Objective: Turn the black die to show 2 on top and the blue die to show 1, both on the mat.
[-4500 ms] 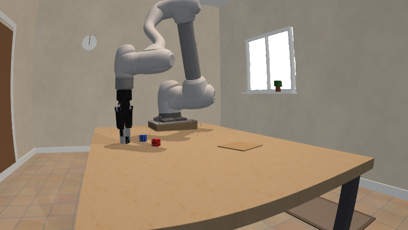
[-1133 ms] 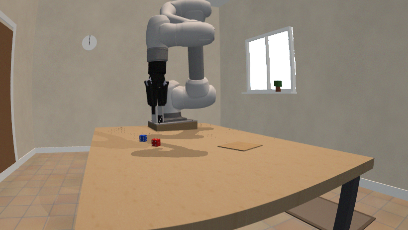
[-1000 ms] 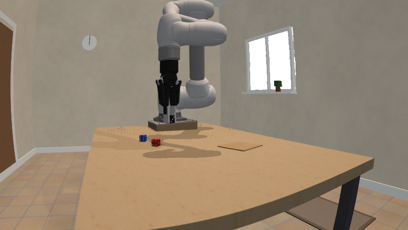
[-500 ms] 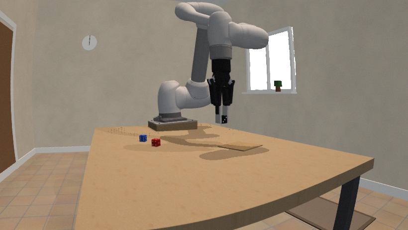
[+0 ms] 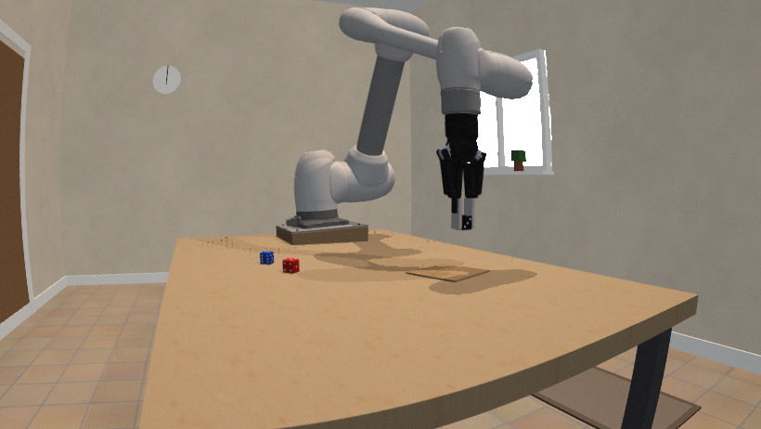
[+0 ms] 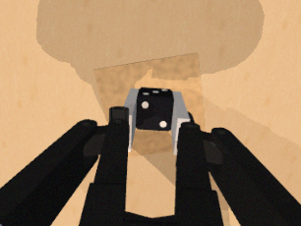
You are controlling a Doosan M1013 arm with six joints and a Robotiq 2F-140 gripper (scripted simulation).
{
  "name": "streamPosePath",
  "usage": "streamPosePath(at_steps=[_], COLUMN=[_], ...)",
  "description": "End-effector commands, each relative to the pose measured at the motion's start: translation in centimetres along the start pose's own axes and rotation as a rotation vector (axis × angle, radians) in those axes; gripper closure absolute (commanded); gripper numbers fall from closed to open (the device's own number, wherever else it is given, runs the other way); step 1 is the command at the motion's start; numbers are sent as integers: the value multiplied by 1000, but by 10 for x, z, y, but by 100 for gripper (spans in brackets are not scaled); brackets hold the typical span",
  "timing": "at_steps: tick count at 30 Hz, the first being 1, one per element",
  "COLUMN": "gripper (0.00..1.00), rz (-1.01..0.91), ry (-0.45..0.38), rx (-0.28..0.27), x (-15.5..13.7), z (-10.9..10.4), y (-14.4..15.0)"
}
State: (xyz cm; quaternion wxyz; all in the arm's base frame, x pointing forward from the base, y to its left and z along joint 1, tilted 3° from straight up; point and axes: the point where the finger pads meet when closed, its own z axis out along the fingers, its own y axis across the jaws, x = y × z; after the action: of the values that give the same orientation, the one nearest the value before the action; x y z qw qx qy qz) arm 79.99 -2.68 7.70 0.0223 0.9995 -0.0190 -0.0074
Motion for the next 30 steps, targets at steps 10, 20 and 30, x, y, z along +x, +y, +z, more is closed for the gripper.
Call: streamPosePath(at_steps=[10,20,30], gripper=[76,76,76], rz=[0,0,0], ry=[0,0,0], rx=[0,0,0], x=[0,0,0], z=[1,21,69], y=[0,0,0])
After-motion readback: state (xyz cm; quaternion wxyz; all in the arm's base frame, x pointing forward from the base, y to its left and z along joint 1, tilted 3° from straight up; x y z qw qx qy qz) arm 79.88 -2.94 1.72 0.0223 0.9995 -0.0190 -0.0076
